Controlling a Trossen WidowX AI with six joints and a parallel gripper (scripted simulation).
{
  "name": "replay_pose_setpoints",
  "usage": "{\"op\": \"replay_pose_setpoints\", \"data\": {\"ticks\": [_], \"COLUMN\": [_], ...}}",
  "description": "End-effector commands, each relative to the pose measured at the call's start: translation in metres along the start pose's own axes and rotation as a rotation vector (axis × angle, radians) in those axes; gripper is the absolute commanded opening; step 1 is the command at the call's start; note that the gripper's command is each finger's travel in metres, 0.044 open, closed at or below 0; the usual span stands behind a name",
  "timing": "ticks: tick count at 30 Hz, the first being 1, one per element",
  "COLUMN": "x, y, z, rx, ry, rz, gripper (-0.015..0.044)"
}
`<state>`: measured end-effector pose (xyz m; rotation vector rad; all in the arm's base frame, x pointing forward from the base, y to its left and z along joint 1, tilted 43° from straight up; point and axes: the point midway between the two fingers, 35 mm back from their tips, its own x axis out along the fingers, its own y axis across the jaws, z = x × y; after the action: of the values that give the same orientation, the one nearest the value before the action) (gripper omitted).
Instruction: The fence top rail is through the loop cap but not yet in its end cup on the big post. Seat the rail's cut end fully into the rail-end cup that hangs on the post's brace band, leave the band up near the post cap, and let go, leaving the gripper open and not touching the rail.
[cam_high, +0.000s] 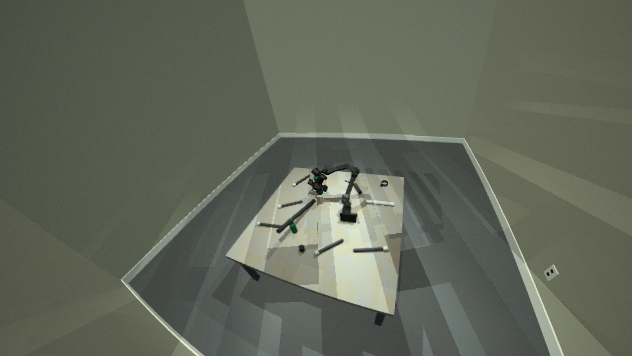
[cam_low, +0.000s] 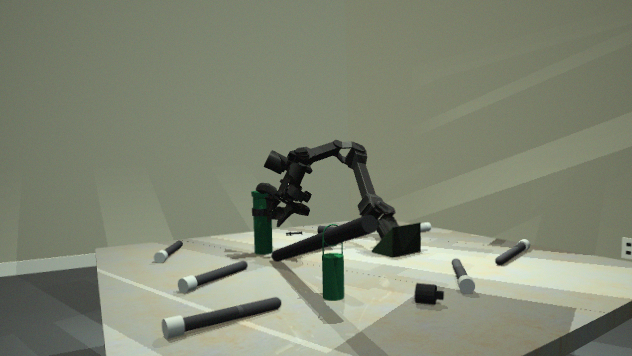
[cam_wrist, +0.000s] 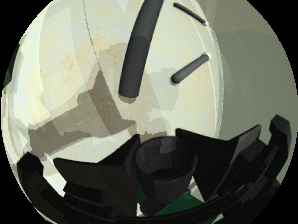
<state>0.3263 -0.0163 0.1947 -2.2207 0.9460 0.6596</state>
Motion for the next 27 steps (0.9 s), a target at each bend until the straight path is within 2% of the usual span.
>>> {"op": "replay_pose_setpoints", "data": {"ticks": [1, 5, 27], "x": [0.000, 0.001, 0.008], "y": [0.000, -0.002, -0.014], "z": [0.000, 0.000, -0.001], "rx": [-0.004, 0.018, 0.151], "ry": [-0.001, 0.012, 0.087], "rz": [0.000, 0.000, -0.001], "gripper": [0.0098, 0.0000, 0.0000]}}
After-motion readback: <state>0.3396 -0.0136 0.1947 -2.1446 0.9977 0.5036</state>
